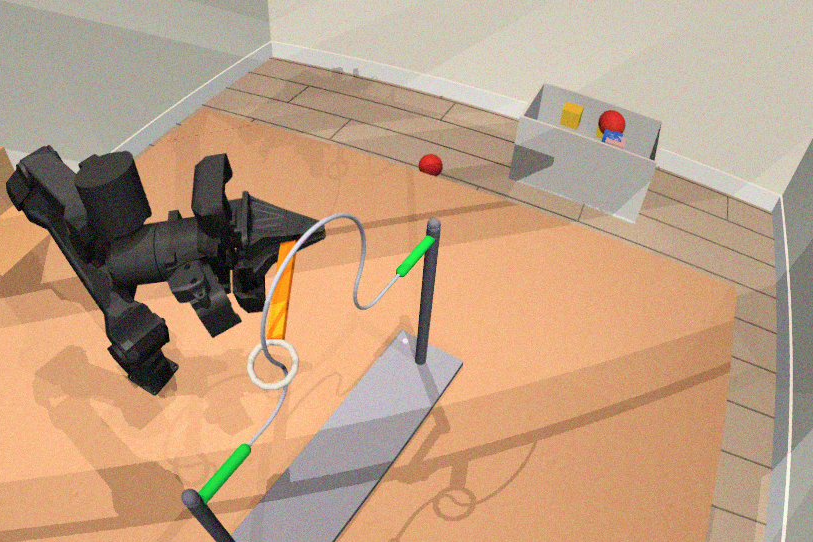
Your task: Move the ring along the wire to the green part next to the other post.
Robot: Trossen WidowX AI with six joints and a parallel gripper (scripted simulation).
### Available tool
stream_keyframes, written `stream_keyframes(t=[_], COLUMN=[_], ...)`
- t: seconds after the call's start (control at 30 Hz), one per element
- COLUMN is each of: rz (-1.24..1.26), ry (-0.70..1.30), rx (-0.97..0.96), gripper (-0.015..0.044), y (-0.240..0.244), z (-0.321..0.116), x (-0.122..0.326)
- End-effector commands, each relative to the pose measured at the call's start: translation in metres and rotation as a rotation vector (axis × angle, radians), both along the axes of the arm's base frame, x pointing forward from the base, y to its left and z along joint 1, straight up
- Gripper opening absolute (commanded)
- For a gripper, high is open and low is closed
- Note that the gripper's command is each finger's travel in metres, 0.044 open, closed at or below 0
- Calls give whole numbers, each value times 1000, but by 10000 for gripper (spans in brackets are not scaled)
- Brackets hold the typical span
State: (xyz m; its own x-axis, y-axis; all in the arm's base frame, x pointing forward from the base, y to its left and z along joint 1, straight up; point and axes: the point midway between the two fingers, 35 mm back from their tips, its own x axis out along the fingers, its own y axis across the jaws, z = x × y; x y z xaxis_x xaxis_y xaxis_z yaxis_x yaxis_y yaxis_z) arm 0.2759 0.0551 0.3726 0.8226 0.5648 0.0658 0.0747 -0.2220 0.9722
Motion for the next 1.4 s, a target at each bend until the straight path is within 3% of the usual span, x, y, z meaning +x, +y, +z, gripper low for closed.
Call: stream_keyframes(t=[0.0, 1.37], rz=[-19, -82], ry=[-9, 23], rx=[-23, -215], gripper=[-150, -150], y=[1, 5], z=[5, -1], x=[1, 8])
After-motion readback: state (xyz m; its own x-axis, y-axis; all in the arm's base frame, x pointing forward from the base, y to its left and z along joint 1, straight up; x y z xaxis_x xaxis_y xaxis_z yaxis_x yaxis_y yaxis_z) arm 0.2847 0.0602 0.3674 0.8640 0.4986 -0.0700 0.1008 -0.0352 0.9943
